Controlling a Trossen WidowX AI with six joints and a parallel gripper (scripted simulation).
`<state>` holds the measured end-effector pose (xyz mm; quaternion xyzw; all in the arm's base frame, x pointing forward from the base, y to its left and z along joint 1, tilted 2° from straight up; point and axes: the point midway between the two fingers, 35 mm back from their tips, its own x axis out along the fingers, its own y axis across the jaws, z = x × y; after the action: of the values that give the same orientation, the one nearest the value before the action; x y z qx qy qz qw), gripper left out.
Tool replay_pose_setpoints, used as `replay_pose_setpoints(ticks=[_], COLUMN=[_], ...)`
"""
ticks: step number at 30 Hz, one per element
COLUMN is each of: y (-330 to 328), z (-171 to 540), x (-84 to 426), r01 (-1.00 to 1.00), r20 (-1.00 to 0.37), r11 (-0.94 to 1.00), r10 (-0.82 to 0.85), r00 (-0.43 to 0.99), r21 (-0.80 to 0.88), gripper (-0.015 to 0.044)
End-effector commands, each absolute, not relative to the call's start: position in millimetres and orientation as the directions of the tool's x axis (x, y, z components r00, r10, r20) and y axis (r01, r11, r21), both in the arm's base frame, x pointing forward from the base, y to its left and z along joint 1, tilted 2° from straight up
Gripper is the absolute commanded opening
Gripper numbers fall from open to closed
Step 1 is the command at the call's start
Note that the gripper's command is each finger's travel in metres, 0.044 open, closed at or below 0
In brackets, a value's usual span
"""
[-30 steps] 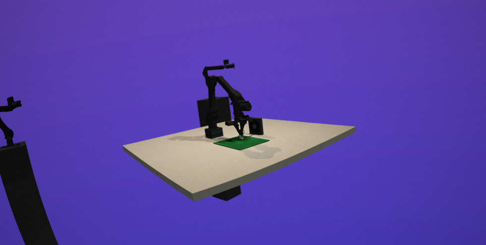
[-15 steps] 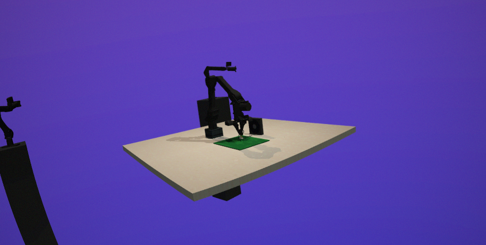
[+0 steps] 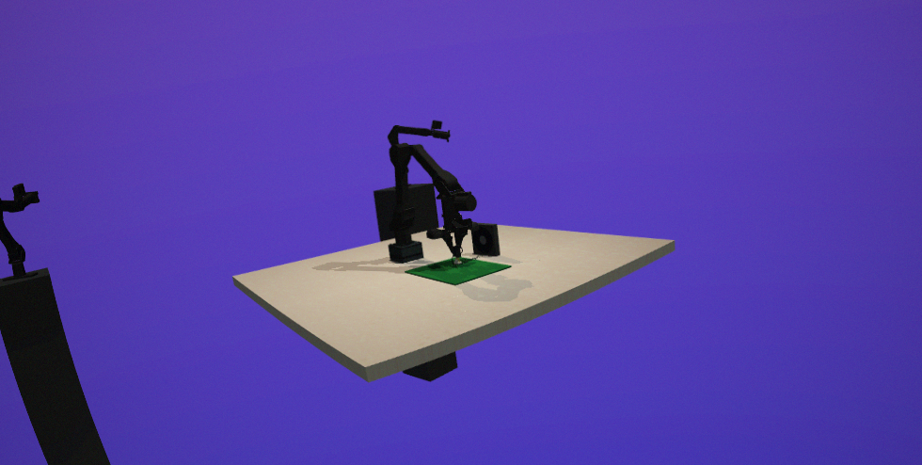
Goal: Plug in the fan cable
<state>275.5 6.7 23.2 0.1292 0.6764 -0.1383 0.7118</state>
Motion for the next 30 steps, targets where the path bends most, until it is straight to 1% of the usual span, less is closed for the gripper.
replay_pose_setpoints(ticks=[1, 30], y=[6.0, 5.7], z=[22.0, 13.0], x=[276.0, 277.9], r01=[0.367, 0.365], r20=[-0.999, -0.999], r11=[0.93, 0.931], r10=[-0.028, -0.028], r00=[0.047, 0.047], r21=[-0.009, -0.009], gripper=[0.0, 0.0])
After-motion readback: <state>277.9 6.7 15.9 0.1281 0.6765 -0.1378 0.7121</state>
